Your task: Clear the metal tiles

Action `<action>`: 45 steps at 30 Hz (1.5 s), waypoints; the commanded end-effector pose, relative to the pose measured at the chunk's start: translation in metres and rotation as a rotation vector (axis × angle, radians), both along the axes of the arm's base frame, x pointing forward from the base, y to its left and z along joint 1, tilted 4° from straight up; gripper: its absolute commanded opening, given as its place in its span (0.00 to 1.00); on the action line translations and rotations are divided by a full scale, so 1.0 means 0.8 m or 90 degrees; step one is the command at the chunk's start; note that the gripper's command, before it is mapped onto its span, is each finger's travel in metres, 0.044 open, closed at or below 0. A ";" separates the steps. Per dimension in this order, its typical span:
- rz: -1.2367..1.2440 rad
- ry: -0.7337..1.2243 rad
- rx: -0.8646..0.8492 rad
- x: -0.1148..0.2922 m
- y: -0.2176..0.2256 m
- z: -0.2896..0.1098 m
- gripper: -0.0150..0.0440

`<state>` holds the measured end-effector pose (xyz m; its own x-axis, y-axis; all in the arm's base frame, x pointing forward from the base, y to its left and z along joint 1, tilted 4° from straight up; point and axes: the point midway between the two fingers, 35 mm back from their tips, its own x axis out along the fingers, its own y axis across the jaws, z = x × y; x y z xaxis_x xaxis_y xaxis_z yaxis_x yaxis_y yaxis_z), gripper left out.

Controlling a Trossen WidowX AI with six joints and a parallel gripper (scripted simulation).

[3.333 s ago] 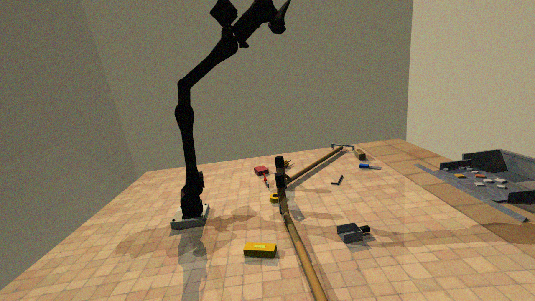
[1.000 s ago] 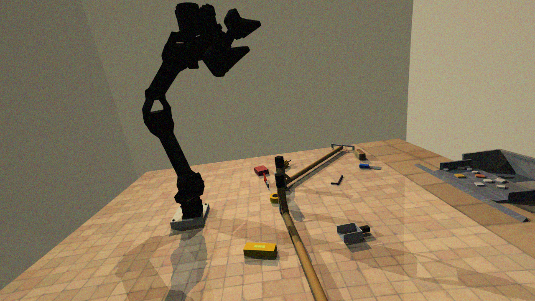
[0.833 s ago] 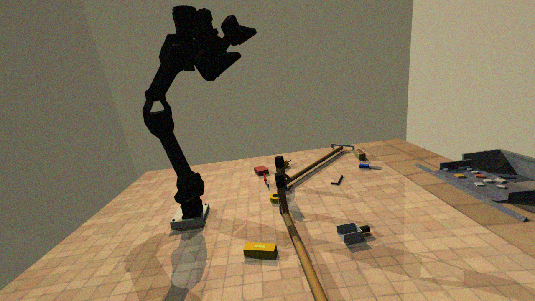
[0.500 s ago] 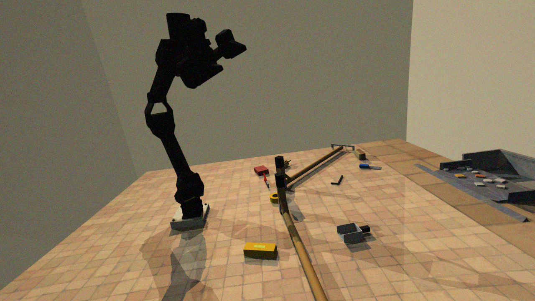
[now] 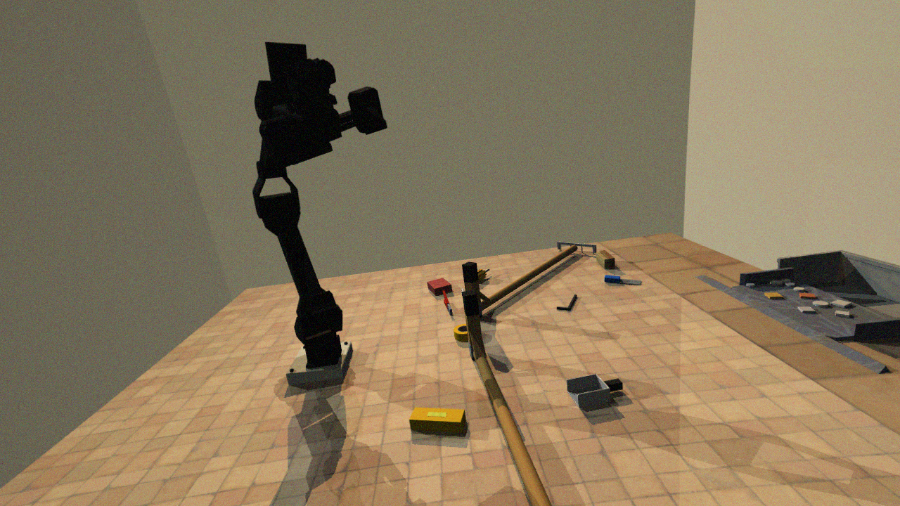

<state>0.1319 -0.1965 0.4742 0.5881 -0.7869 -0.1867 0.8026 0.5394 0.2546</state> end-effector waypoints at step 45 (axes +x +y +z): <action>-0.066 0.170 0.006 -0.059 0.012 -0.063 1.00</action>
<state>0.0847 -0.1872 0.4242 0.4334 -0.8380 -0.3315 0.8935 0.4477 0.0364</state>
